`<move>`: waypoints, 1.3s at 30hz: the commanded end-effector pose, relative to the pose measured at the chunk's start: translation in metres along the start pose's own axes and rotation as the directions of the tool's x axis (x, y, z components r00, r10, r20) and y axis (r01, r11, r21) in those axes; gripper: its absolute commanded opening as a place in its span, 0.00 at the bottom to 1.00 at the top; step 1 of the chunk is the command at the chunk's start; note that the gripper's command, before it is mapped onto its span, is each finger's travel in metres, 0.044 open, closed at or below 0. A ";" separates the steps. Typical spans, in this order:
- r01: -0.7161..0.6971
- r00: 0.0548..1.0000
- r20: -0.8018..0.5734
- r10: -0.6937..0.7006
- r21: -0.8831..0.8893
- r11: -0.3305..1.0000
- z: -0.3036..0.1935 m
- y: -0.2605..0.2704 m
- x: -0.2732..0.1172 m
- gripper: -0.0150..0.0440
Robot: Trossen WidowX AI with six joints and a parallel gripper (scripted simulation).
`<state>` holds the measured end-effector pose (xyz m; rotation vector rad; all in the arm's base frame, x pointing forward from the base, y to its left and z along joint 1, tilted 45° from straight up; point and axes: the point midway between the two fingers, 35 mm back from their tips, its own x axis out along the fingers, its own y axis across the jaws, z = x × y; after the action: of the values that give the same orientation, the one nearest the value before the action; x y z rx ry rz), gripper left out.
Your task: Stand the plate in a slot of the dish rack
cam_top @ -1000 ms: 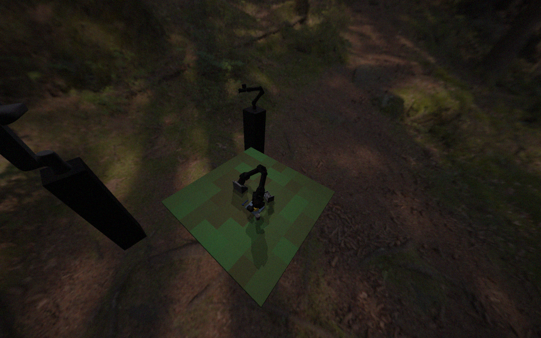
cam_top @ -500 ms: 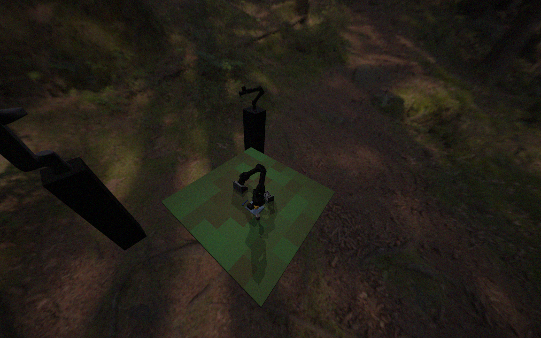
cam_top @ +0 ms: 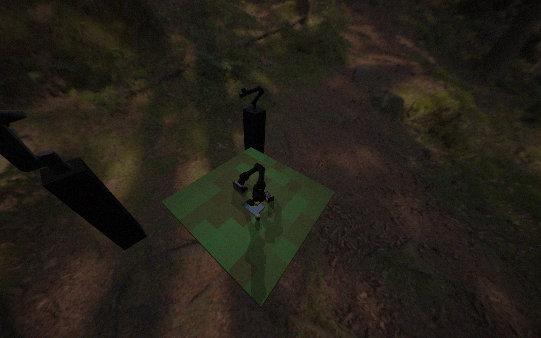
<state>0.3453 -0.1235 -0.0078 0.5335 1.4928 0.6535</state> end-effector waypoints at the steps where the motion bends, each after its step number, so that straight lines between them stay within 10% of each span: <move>1: -0.002 1.000 -0.004 0.002 -0.002 1.000 -0.001 -0.002 -0.011 0.25; 21: 0.007 1.000 0.000 -0.007 0.318 0.948 -0.002 0.048 -0.044 0.25; 39: 0.004 1.000 0.014 -0.027 0.811 0.585 -0.024 0.136 -0.051 0.25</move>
<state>0.3187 -0.0697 0.1138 1.1730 1.7225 -0.0612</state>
